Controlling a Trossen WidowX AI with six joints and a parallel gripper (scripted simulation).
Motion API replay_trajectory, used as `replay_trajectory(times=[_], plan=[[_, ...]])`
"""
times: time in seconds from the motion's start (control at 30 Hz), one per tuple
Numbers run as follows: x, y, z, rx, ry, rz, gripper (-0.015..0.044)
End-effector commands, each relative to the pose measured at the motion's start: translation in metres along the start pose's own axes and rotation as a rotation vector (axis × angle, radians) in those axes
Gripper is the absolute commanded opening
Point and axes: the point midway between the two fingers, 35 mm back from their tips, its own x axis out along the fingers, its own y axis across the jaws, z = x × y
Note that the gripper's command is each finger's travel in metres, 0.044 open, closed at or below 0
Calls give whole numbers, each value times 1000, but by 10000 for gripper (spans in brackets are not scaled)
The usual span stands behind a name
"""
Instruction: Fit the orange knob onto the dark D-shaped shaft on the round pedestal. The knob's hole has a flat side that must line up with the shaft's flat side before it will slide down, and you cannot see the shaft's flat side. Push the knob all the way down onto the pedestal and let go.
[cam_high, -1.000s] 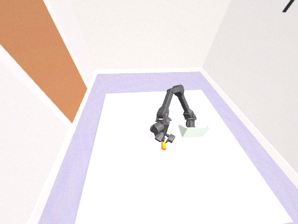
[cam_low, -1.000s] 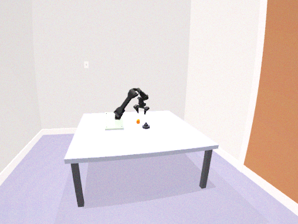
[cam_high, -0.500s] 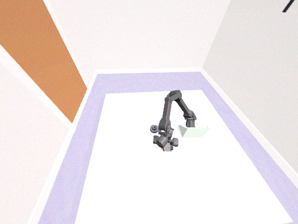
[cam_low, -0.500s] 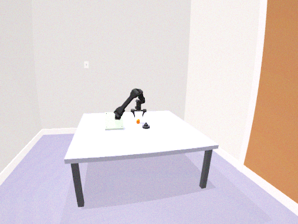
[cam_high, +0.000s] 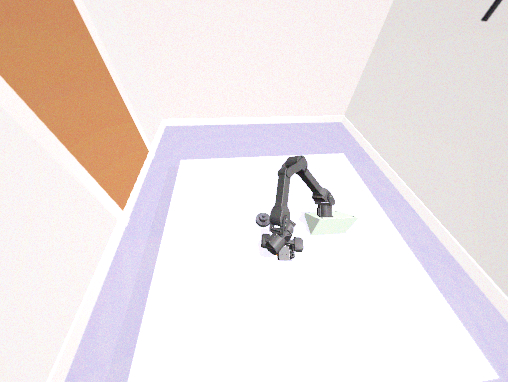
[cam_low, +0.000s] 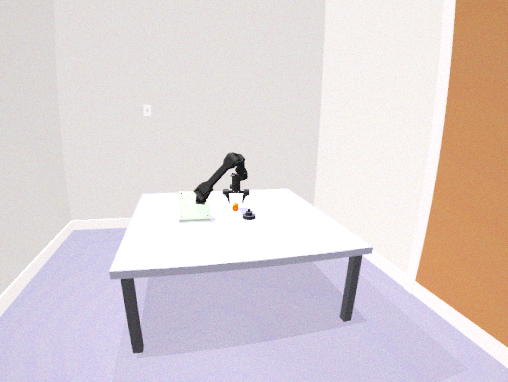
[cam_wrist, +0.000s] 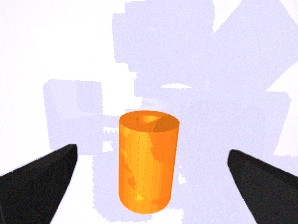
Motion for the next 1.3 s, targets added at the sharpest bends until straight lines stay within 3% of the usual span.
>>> replay_trajectory(times=[0.0,0.53,0.8,1.0,1.27], plan=[[8,2,-1,-10,8,2,440],[31,3,-3,-10,10,1,440],[31,3,-3,-10,10,1,240],[31,3,-3,-10,10,1,240],[31,3,-3,-10,10,1,187]])
